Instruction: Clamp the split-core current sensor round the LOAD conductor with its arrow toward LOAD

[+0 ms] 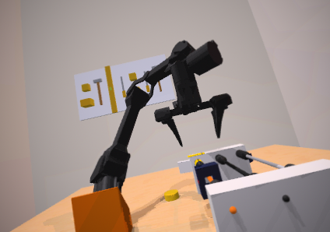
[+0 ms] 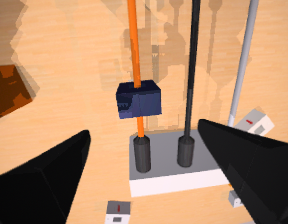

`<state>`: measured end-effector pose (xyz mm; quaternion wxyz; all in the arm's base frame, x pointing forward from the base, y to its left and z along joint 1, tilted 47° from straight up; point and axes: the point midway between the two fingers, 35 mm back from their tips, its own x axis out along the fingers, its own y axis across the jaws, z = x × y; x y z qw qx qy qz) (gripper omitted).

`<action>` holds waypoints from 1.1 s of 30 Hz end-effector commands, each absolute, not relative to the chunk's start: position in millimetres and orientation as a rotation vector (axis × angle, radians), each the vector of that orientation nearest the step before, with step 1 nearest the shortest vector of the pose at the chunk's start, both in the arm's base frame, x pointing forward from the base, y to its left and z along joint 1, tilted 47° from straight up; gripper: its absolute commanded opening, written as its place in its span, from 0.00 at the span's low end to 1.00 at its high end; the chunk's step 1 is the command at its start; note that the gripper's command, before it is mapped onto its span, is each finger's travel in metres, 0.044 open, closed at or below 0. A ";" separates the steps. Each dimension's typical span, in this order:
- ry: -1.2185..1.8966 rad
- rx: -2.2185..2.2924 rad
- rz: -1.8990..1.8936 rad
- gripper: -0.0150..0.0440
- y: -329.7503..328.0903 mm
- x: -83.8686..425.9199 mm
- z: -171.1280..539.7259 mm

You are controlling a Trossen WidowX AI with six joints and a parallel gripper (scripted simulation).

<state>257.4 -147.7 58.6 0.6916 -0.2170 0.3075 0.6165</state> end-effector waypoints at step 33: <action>0.980 -0.223 0.964 1.00 -130.6 239.6 87.6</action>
